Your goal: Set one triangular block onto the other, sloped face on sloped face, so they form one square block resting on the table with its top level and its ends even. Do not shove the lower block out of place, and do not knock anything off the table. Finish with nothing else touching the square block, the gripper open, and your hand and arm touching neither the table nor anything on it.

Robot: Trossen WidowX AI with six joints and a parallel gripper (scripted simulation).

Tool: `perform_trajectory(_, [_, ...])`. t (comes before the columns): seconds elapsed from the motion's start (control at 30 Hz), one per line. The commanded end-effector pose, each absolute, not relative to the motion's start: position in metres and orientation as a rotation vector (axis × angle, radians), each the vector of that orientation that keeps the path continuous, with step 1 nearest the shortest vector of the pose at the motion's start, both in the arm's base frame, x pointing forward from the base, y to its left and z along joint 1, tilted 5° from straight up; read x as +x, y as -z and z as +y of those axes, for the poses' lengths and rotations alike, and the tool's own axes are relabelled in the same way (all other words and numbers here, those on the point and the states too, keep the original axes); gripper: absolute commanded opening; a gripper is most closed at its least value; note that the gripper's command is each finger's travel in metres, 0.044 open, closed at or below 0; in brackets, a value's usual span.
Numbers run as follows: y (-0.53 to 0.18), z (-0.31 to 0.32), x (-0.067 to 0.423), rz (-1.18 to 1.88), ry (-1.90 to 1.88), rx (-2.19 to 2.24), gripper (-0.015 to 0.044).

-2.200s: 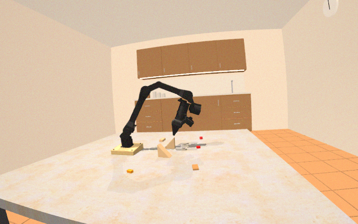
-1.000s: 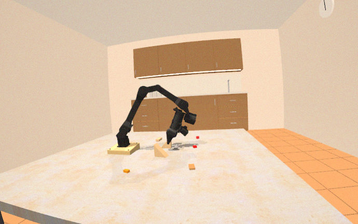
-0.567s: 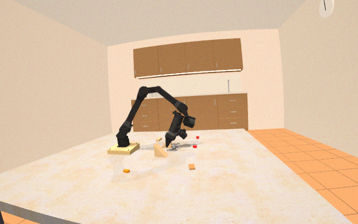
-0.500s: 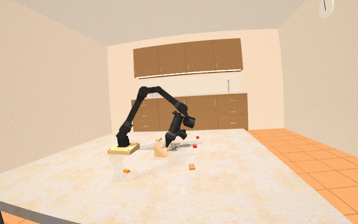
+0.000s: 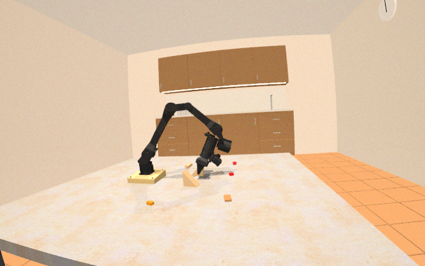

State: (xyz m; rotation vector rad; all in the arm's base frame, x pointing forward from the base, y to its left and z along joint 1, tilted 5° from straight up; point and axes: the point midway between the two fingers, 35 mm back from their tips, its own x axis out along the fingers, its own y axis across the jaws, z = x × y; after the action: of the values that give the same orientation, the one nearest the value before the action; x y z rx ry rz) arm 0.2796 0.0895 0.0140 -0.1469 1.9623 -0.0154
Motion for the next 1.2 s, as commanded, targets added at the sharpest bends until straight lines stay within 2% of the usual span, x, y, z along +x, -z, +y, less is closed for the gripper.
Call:
perform_trajectory(0.0, [-0.013,0.089,0.280,1.962,0.012,-0.152,0.0098])
perform_trajectory(0.13, [-0.014,0.089,0.280,1.962,0.012,-0.152,0.0000])
perform_trajectory(0.43, [-0.018,0.090,0.277,1.915,0.012,-0.146,0.0000])
perform_trajectory(1.17, [-0.038,0.088,0.243,1.341,-0.031,-0.131,0.0000])
